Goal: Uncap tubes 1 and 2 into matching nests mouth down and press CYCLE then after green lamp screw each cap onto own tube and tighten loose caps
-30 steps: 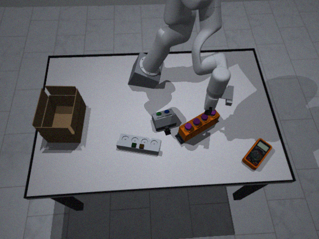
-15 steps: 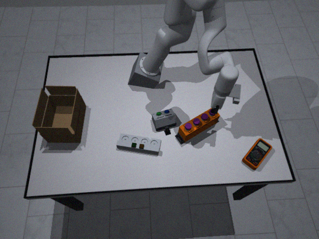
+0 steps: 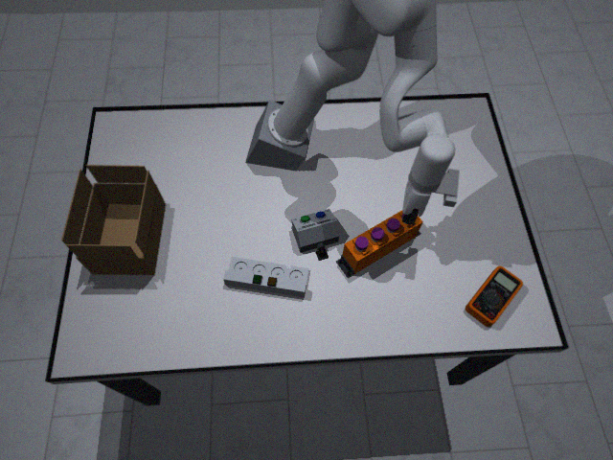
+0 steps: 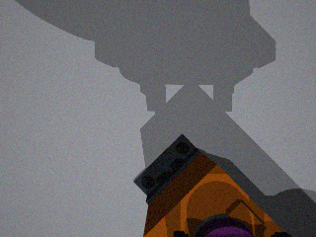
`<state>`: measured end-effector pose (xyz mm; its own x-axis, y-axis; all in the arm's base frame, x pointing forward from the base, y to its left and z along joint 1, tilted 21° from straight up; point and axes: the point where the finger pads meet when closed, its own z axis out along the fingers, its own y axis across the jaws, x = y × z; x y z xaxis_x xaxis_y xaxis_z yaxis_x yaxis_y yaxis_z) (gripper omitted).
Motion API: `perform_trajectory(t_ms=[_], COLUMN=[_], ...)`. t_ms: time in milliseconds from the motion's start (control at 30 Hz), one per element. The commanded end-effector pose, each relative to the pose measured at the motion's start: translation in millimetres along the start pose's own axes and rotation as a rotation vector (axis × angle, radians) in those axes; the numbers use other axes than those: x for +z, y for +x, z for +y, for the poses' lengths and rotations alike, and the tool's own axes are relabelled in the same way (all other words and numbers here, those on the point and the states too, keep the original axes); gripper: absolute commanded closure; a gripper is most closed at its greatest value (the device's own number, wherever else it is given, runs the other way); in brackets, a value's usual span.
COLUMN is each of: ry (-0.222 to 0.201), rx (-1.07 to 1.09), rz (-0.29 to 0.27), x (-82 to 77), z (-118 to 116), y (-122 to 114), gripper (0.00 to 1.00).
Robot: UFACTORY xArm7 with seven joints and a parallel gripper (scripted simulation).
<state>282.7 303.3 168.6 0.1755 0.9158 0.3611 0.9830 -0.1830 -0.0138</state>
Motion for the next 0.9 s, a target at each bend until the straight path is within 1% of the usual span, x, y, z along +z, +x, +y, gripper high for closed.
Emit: perform_trajectory(t_ms=[0, 233, 867], ry=[-0.003, -0.003, -0.003], rx=[0.000, 0.000, 0.000], rz=[0.005, 0.005, 0.005], x=[0.6, 1.6, 10.2], z=[1.5, 1.5, 1.5], y=[1.8, 1.8, 1.8], gripper=[0.54, 0.54, 0.54])
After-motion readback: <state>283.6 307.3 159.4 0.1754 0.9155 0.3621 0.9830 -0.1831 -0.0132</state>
